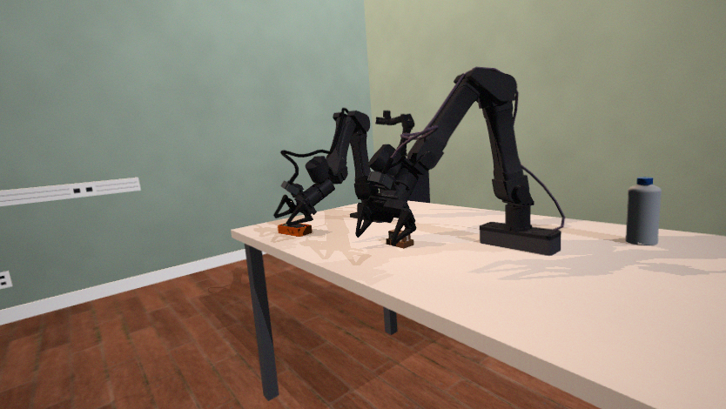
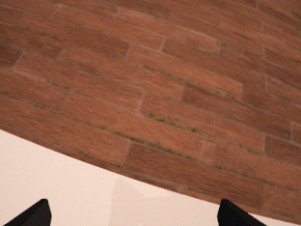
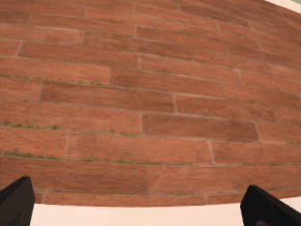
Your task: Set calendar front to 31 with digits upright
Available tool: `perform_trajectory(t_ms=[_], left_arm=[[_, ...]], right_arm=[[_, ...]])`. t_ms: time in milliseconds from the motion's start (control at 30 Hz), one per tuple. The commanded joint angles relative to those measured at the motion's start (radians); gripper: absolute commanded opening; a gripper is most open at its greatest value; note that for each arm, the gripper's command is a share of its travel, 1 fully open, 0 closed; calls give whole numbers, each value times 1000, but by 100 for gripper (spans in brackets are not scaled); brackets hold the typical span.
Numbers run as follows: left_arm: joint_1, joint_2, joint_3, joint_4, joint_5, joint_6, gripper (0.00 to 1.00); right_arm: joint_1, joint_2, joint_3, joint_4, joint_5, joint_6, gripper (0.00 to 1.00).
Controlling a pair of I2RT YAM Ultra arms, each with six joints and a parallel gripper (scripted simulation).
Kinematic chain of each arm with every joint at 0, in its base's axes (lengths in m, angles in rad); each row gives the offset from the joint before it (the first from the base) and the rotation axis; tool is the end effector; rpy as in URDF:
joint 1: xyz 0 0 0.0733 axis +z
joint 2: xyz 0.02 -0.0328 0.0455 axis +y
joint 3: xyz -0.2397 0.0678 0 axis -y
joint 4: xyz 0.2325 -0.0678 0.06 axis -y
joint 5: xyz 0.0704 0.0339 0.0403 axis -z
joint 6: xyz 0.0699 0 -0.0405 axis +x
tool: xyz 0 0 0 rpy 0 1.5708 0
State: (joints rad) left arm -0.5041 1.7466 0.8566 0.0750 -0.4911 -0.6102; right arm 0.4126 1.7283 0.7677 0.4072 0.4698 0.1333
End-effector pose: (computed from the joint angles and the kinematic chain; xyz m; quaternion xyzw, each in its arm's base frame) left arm 0.3188 -0.1370 0.1157 -0.1374 0.8955 0.0025 0.4232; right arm 0.3355 0.1135 0.1294 -0.0060 0.8569 -0.0681 0.5109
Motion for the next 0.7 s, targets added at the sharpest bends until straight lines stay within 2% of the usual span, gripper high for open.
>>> perform_trajectory(t_ms=[0, 567, 667], left_arm=[[0, -15, 13, 3, -9, 1, 100], [0, -7, 6, 5, -1, 0, 100], [-9, -8, 9, -28, 10, 57, 100]], right_arm=[[0, -16, 13, 8, 5, 2, 100], [0, -7, 6, 6, 1, 0, 100], [9, -22, 11, -39, -17, 3, 100]])
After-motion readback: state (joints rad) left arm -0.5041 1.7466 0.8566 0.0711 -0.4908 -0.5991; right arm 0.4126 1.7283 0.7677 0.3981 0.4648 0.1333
